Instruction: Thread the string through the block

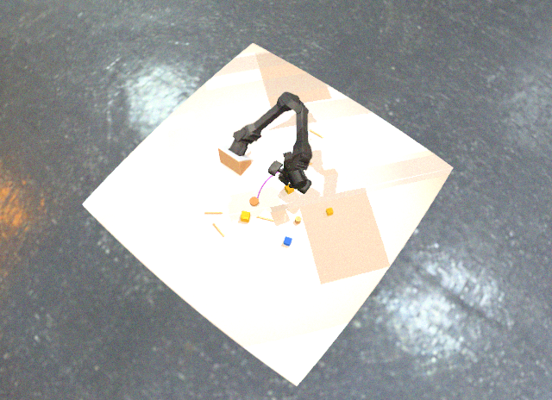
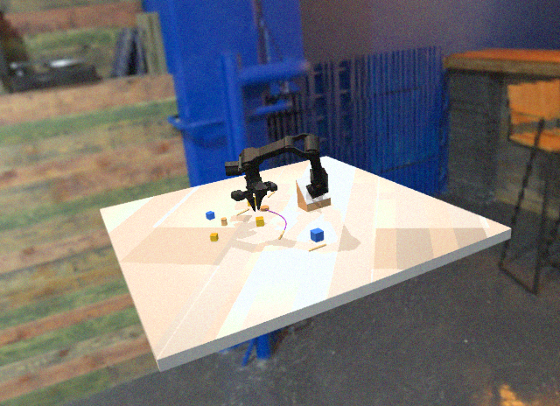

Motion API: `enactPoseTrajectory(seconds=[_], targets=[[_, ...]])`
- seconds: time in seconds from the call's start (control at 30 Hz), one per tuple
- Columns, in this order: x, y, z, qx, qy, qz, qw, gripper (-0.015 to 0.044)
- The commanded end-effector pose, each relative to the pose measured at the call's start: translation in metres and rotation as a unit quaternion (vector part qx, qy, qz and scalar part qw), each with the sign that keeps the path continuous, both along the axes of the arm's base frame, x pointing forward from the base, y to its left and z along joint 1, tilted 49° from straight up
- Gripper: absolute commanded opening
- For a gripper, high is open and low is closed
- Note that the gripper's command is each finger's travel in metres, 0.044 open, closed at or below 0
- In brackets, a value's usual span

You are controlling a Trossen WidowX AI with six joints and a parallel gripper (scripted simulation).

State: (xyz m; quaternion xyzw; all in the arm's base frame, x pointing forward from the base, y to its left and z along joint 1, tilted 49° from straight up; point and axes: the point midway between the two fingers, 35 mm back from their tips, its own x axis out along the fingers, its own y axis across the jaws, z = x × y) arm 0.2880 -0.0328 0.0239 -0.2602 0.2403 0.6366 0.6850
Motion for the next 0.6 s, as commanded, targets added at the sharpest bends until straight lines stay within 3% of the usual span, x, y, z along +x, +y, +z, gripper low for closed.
enactPoseTrajectory(seconds=[0.0,0.47,0.57], targets=[[0.0,0.0,0.0,0.0,0.0,0.0,1.0,0.0],[0.0,0.0,0.0,0.0,0.0,0.0,1.0,0.0],[-0.001,0.011,0.014,0.002,0.035,-0.031,0.999,0.0079]])
